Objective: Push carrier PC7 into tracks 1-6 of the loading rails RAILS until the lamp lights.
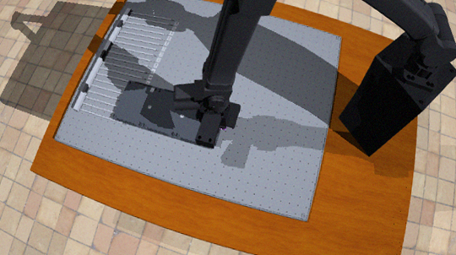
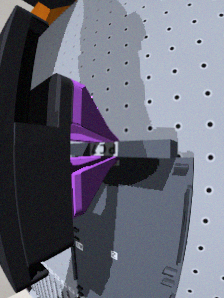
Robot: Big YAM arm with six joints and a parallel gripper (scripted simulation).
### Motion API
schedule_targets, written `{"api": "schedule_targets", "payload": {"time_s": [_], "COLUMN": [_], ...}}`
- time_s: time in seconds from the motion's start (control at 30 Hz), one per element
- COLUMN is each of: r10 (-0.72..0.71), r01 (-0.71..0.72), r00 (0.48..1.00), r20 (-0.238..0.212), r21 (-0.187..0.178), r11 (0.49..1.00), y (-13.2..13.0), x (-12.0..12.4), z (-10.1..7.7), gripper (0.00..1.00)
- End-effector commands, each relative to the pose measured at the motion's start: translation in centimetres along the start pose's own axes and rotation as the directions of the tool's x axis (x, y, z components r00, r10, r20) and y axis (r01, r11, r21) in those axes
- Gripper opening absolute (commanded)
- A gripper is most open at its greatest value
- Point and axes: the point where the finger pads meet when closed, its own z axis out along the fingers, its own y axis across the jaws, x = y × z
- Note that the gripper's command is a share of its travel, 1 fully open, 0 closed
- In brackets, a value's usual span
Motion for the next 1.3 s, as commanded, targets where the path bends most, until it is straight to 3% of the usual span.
{"api": "schedule_targets", "payload": {"time_s": [0.0, 0.07, 1.27], "r10": [0.011, 0.008, 0.006], "r01": [-0.011, -0.008, -0.006], "r00": [1.0, 1.0, 1.0], "r20": [0.01, 0.006, 0.009], "r21": [0.042, 0.031, 0.04], "r11": [0.999, 0.999, 0.999], "y": [-2.8, -2.8, -6.3], "x": [0.1, 0.2, 0.2], "z": [0.1, 0.2, 0.0], "gripper": [0.0, 0.0, 0.0]}}
